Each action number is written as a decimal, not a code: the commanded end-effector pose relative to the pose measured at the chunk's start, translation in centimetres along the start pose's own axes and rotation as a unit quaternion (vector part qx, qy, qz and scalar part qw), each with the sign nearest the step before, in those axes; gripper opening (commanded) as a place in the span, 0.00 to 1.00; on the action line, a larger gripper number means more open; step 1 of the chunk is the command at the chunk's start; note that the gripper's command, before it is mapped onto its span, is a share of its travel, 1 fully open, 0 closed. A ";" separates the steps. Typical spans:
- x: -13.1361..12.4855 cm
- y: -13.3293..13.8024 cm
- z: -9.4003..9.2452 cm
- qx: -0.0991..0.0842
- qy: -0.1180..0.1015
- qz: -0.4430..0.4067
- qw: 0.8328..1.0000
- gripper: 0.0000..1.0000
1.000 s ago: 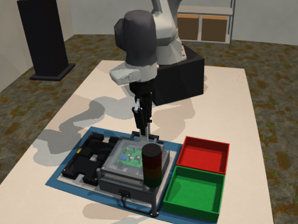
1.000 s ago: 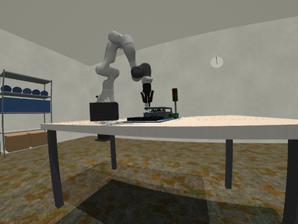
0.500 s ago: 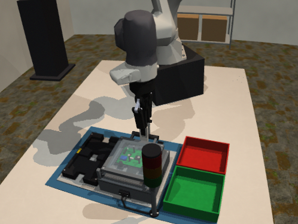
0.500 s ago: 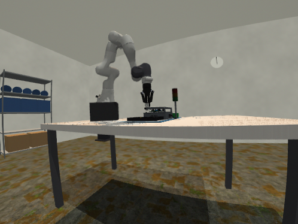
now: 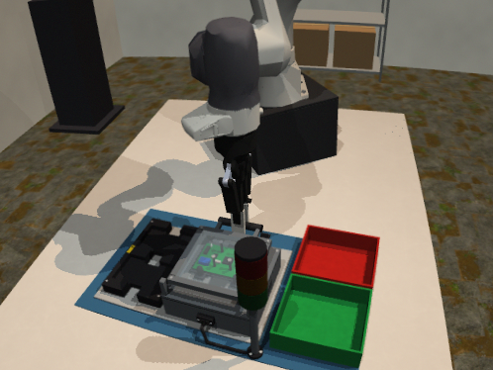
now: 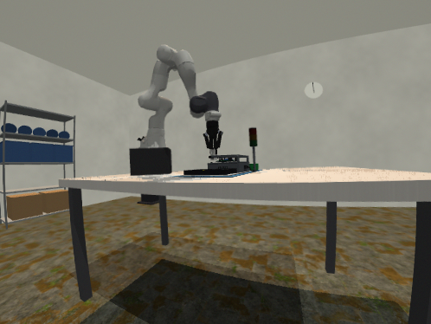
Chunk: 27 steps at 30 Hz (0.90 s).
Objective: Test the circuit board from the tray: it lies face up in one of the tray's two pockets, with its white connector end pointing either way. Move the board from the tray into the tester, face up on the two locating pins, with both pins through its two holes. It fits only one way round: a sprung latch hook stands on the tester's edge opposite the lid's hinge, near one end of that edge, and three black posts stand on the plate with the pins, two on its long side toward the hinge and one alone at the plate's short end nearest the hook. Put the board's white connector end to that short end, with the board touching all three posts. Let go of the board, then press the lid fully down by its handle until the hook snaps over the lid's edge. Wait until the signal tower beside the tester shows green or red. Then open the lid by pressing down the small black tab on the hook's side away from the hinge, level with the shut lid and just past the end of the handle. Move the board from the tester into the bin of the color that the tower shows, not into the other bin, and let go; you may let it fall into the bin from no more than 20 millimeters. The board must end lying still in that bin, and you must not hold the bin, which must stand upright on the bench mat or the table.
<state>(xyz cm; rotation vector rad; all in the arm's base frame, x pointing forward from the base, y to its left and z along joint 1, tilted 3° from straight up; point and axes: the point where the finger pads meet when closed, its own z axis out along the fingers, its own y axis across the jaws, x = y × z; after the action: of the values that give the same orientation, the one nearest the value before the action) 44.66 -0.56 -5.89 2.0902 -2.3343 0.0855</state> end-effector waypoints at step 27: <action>0.1 0.0 0.7 -0.001 0.000 0.001 1.000 0.00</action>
<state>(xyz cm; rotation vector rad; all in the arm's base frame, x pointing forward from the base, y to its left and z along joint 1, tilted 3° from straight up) 44.67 -0.58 -6.35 2.0896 -2.3345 0.0862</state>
